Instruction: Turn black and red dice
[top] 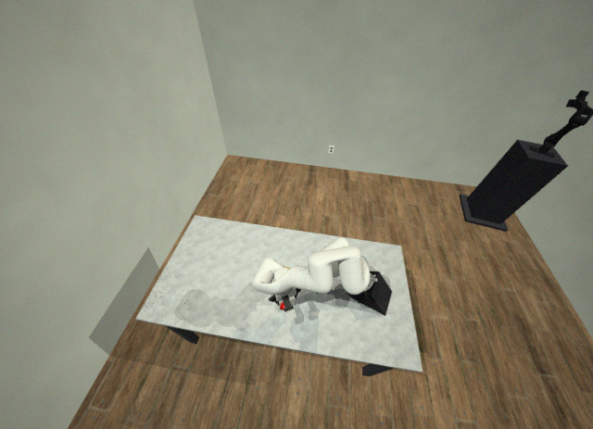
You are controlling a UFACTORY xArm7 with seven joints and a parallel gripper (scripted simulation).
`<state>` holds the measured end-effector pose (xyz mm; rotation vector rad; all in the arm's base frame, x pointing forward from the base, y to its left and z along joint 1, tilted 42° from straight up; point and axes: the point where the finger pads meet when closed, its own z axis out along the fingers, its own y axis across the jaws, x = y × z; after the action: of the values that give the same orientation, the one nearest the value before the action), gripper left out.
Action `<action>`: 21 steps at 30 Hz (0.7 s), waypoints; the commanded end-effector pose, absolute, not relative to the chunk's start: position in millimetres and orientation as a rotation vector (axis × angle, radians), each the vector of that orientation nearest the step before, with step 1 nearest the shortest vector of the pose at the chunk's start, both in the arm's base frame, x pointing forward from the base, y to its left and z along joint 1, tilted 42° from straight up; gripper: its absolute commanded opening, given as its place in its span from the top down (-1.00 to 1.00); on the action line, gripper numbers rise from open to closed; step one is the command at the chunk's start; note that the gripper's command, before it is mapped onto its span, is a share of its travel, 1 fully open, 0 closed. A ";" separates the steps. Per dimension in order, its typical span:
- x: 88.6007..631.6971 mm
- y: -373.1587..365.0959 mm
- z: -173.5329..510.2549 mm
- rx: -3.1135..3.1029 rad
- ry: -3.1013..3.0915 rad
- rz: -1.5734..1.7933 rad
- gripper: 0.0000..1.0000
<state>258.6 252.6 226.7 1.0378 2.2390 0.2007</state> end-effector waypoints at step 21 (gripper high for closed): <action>270.0 265.1 231.3 1.649 1.855 0.520 -1.00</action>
<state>269.2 263.2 229.8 1.5961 1.9019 0.4919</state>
